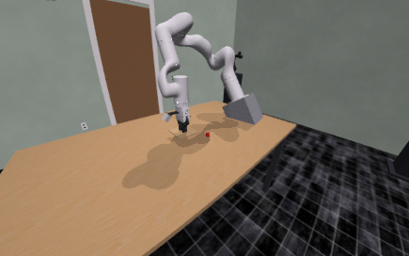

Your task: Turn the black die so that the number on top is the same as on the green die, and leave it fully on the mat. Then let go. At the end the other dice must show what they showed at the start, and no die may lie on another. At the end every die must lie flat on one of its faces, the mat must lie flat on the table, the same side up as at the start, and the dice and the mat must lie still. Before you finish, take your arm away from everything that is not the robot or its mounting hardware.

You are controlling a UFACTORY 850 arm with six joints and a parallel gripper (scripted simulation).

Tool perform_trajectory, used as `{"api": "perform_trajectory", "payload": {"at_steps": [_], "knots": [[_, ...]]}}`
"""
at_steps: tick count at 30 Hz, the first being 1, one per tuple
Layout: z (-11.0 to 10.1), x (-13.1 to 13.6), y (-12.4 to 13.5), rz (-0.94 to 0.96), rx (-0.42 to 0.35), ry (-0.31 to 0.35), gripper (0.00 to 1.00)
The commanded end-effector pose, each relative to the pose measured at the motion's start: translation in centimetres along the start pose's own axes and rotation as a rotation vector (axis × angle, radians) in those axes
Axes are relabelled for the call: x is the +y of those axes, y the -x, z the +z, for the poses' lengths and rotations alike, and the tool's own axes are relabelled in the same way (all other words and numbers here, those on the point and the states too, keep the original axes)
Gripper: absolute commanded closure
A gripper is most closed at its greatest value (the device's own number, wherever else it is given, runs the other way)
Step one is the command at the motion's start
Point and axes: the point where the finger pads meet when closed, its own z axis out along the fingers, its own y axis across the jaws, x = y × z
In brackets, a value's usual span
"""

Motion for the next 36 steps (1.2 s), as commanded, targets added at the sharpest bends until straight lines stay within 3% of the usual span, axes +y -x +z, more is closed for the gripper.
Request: {"api": "perform_trajectory", "payload": {"at_steps": [1, 22, 23, 36], "knots": [[-0.06, -0.01, -0.08, 0.0, 0.002, 0.0, 0.64], [-0.06, -0.01, -0.08, 0.0, 0.002, 0.0, 0.64], [-0.06, -0.01, -0.08, 0.0, 0.002, 0.0, 0.85], [-0.06, -0.01, -0.08, 0.0, 0.002, 0.0, 0.85]]}}
